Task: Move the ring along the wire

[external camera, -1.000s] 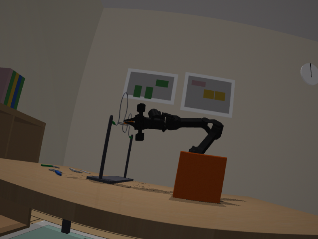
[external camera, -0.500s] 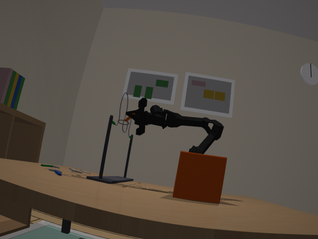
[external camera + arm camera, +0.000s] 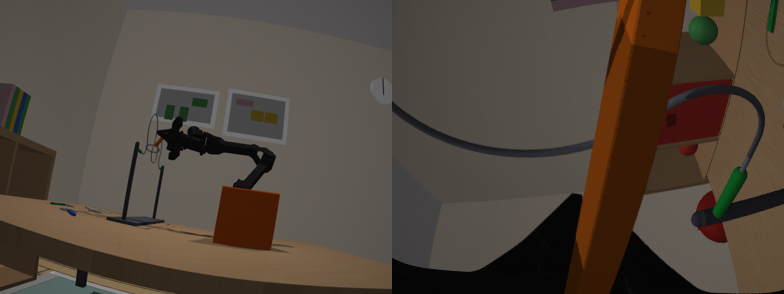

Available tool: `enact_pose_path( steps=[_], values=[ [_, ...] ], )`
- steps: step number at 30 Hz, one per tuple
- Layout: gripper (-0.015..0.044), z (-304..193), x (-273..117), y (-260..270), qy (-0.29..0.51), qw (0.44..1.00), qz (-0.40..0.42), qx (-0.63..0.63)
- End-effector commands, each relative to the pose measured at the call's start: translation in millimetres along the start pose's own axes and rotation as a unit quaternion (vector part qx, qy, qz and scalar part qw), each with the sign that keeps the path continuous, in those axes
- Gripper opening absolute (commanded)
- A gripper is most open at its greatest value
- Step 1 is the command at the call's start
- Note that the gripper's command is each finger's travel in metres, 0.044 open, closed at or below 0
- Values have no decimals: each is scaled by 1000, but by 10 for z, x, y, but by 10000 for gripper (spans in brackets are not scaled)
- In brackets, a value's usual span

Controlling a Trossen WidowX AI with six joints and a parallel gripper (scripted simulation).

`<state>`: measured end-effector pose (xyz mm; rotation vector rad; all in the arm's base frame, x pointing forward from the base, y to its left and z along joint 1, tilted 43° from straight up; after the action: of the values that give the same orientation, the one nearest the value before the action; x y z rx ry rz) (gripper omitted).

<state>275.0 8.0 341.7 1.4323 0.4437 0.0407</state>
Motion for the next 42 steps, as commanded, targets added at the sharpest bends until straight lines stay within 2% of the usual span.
enact_pose_path(
  steps=[1, 19, 42],
  values=[
    [-150, -17, -16, 89, 8, 1000, 15, 16],
    [-150, -31, -63, 292, 15, 999, 26, 40],
    [-150, -59, -55, 323, -12, 997, -26, -65]
  ],
)
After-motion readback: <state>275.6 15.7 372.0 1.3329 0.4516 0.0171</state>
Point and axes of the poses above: the point midway between the two fingers, 35 mm back from their tips, its own x axis out along the fingers, its own y axis across the jaws, z = x × y, the point moved 9 cm from there along -x, back along the fingers, and after that the axes turned 15 degrees about x, right-handed, at the moved point
